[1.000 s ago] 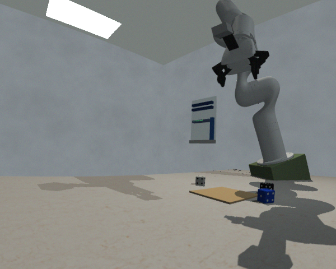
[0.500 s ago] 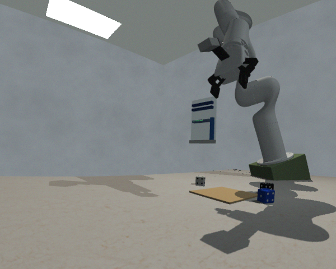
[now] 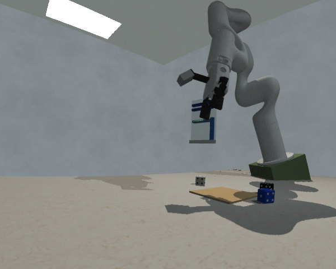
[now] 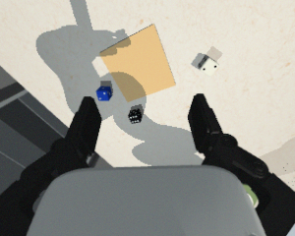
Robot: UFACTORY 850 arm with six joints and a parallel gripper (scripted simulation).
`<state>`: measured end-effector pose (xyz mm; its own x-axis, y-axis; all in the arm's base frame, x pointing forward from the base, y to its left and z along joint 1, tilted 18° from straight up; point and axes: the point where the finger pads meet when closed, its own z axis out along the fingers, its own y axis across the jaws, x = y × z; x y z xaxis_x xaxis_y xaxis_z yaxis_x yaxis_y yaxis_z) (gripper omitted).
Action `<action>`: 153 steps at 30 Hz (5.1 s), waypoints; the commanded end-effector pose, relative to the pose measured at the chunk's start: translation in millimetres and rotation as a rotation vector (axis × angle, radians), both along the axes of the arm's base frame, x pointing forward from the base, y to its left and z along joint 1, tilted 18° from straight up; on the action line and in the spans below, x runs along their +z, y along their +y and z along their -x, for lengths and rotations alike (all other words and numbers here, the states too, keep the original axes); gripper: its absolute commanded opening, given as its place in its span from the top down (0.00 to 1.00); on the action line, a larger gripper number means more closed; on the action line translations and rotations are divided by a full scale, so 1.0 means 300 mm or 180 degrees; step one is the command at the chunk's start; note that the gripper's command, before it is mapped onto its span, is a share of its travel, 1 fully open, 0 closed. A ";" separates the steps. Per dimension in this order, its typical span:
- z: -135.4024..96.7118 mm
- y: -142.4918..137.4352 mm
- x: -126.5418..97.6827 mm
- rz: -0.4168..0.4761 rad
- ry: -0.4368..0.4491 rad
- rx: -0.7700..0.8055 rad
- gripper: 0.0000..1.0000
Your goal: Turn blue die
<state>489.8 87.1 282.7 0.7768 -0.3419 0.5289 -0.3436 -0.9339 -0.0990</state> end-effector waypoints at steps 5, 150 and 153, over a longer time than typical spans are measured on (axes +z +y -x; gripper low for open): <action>0.009 -0.153 -0.071 -0.0372 0.0183 -0.0881 0.00; 0.004 -0.507 -0.542 -0.1218 0.0368 -0.3058 0.00; 0.011 -0.482 -0.548 -0.1218 0.0368 -0.3058 0.00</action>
